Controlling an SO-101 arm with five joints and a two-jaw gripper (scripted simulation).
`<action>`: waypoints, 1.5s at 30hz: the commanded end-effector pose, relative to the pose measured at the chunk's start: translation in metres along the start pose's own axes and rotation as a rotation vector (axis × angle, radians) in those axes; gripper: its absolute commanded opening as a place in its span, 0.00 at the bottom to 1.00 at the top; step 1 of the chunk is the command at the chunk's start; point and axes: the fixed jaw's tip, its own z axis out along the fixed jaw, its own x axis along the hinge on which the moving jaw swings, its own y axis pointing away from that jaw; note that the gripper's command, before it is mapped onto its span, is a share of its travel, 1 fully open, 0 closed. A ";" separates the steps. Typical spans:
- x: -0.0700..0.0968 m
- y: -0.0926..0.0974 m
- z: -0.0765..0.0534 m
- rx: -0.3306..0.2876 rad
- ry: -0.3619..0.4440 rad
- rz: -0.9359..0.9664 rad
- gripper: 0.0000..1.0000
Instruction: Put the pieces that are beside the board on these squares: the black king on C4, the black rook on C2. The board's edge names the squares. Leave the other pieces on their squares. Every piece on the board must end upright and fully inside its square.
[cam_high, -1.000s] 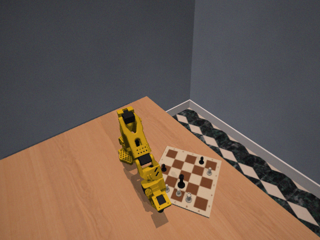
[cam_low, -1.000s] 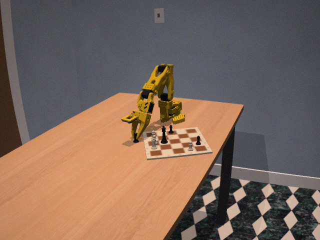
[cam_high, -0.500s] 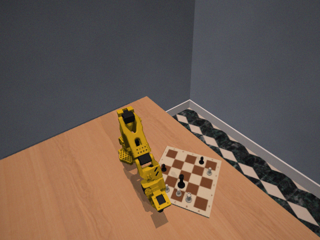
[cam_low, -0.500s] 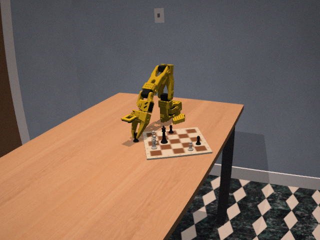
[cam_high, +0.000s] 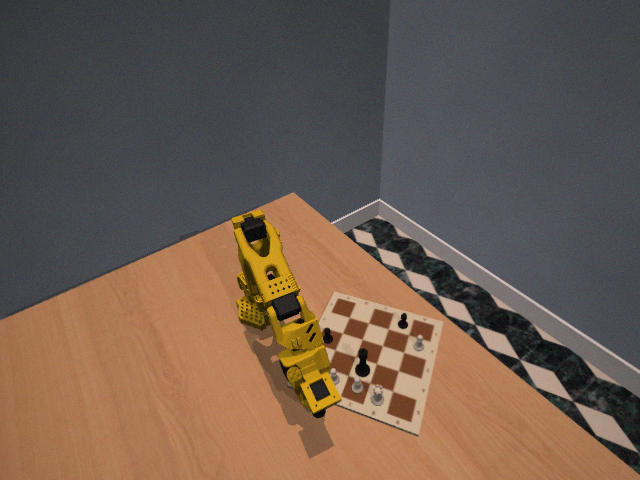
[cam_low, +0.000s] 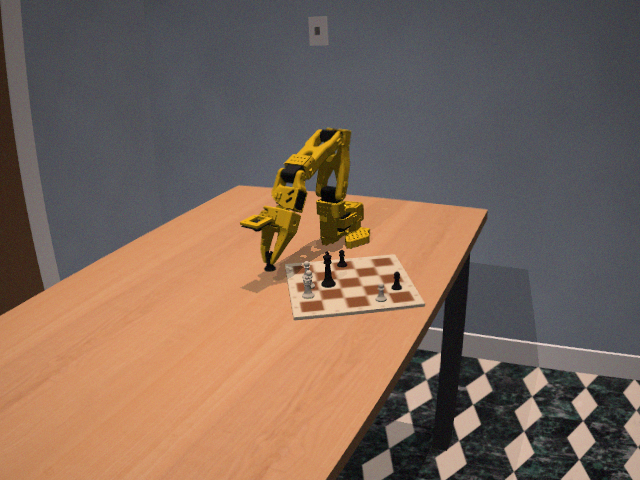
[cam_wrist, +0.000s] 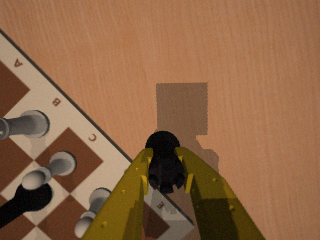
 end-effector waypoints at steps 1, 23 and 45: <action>-0.009 -0.001 -0.012 0.002 -0.017 -0.003 0.00; -0.028 -0.001 -0.046 0.002 -0.017 -0.003 0.00; 0.014 0.077 -0.070 -0.203 -0.015 -0.347 0.00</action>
